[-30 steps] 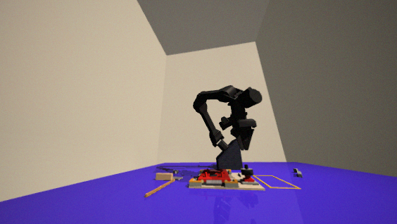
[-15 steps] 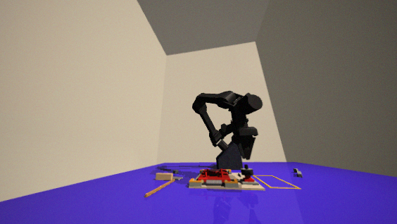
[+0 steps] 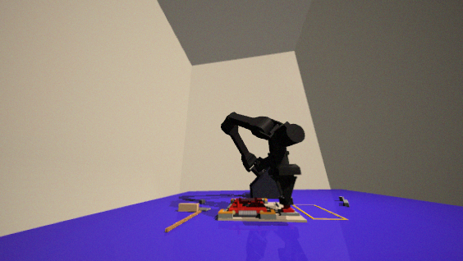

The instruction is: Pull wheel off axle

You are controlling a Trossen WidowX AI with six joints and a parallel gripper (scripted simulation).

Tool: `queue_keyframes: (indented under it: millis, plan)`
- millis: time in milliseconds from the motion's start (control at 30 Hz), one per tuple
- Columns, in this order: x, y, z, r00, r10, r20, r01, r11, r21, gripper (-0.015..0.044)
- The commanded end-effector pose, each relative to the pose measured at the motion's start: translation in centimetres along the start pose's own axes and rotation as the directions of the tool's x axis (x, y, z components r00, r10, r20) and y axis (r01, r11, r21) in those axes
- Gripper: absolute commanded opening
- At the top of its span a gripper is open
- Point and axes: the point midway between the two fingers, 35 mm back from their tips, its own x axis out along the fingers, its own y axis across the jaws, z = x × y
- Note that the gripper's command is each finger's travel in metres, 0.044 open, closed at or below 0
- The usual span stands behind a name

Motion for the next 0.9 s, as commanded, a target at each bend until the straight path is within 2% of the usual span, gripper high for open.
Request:
queue_keyframes:
  millis: [0, 200, 400, 867]
  plan:
    - [-0.03, -0.03, -0.04, 1.0, -0.001, 0.0, 0.001, 1.0, 0.0, 0.0201]
    - [-0.03, -0.03, -0.04, 1.0, -0.001, 0.0, 0.001, 1.0, 0.0, 0.0161]
    - [-0.14, -0.03, -0.04, 1.0, -0.001, 0.0, 0.001, 1.0, 0.0, 0.0003]
    - [-0.6, -0.01, -0.05, 1.0, 0.001, 0.0, -0.001, 1.0, 0.0, 0.0]
